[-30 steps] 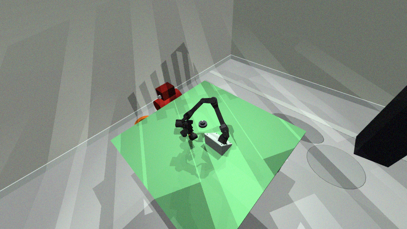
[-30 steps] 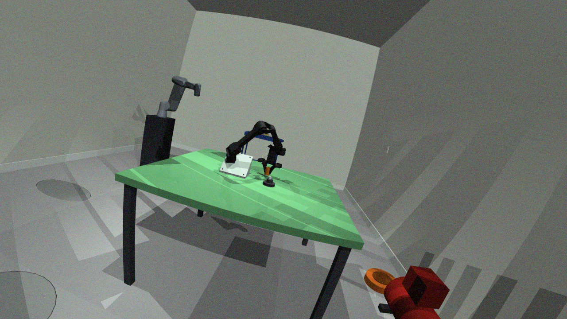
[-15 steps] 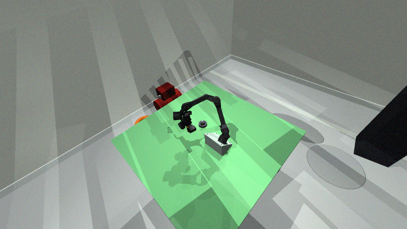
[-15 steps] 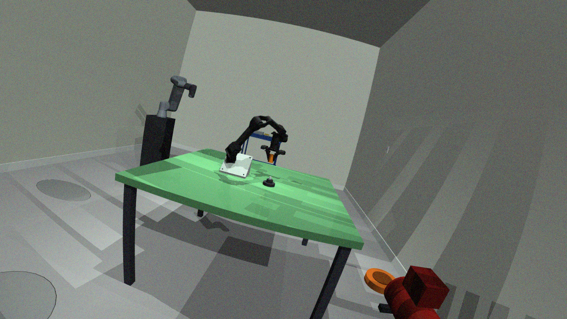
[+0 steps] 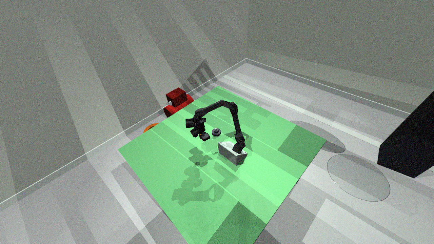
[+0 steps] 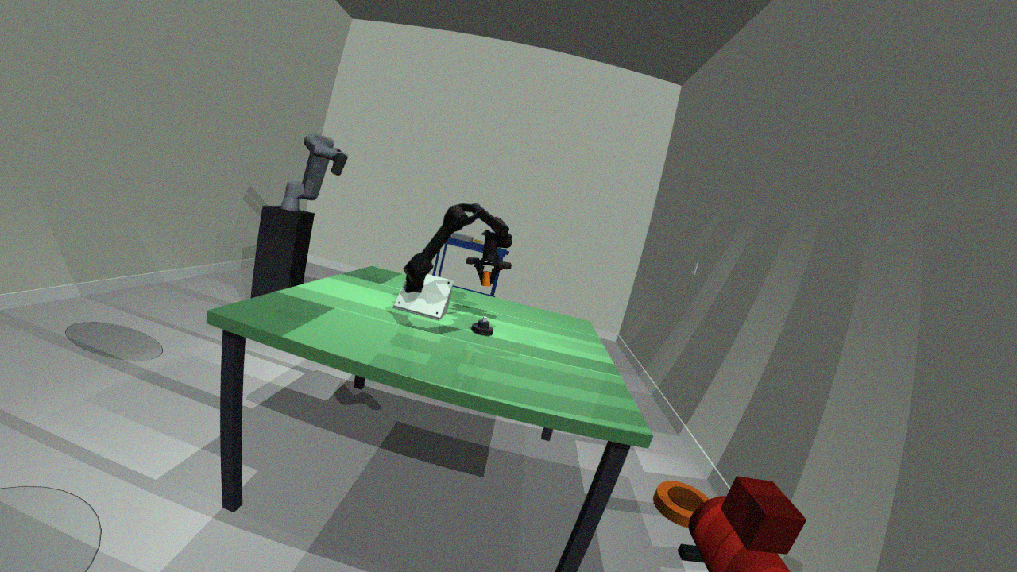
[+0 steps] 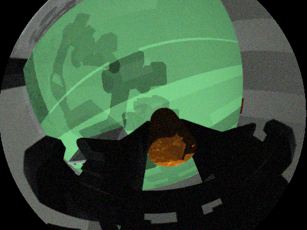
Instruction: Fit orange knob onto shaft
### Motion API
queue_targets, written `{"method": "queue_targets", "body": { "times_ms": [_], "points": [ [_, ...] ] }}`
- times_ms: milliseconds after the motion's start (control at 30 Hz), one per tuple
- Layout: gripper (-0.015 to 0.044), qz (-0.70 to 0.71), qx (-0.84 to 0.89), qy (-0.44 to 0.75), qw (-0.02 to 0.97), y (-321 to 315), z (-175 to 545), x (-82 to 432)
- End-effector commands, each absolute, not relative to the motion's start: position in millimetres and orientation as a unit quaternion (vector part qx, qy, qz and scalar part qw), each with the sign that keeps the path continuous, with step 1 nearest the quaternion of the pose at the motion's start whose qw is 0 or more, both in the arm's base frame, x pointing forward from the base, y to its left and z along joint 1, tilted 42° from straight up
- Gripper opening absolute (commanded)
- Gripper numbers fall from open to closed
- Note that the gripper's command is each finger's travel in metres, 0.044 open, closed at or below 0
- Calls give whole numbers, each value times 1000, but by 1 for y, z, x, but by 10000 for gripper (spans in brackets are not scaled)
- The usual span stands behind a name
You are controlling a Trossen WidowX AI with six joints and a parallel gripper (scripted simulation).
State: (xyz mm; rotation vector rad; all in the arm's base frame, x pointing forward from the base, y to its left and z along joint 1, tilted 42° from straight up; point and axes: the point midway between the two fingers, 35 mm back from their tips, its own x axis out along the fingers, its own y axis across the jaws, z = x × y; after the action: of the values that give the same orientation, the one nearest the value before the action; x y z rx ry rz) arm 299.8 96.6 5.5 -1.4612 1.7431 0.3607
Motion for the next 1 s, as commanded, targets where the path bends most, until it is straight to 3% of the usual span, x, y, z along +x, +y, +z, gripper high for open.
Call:
{"method": "queue_targets", "body": {
  "times_ms": [0,967],
  "points": [
    [0,122,-613,661,415,103,13,296],
    [0,-14,-792,431,433,143,63,281]
  ]
}}
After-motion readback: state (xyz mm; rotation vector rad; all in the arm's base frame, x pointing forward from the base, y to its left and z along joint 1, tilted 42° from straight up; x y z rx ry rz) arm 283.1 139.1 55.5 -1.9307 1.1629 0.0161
